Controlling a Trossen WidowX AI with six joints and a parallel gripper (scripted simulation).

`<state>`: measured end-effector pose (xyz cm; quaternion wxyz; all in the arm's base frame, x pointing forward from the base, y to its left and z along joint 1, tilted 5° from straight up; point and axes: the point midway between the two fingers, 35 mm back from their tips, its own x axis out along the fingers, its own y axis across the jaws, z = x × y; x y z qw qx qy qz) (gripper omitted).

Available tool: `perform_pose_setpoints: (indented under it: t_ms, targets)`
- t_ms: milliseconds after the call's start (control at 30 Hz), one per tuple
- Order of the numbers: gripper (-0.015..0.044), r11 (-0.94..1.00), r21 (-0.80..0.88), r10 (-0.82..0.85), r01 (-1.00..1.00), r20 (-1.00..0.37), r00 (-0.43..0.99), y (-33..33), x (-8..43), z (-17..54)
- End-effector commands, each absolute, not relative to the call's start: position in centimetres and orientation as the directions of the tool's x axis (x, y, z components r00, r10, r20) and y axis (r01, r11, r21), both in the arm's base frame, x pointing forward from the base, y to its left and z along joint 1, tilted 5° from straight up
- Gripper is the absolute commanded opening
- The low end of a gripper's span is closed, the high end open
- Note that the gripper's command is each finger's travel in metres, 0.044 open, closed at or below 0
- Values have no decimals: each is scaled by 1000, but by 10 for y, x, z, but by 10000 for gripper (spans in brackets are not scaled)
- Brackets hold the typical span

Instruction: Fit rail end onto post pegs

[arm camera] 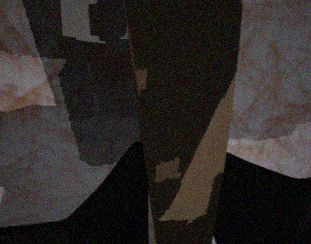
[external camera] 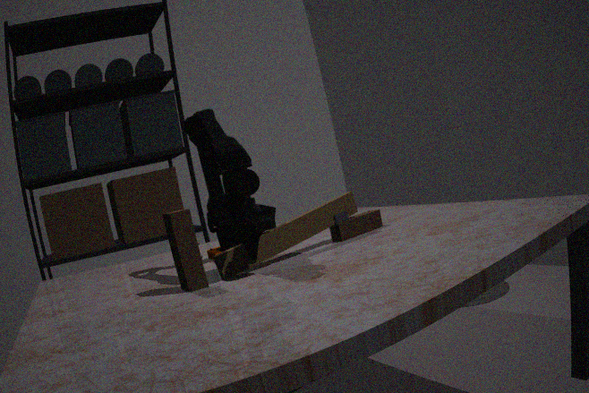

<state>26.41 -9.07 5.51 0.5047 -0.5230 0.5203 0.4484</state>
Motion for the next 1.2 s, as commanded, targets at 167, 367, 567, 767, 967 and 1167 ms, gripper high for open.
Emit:
perform_pose_setpoints:
  t_ms: [167, 367, 567, 767, 967, 1167]
  targets:
    - [0, 51, -61, -86, -997, -995, 57, -90, 264, 60]
    - [0, 51, -61, -86, -997, -995, 57, -90, 264, 63]
    - [0, 51, -61, -86, -997, -995, 57, -90, 265, 66]
    - [0, 51, -62, -86, -997, -995, 57, -90, 266, 69]
    - [0, 51, -62, -86, -997, -995, 57, -90, 267, 72]
    - [0, 51, -62, -86, -997, -995, 57, -89, 267, 75]
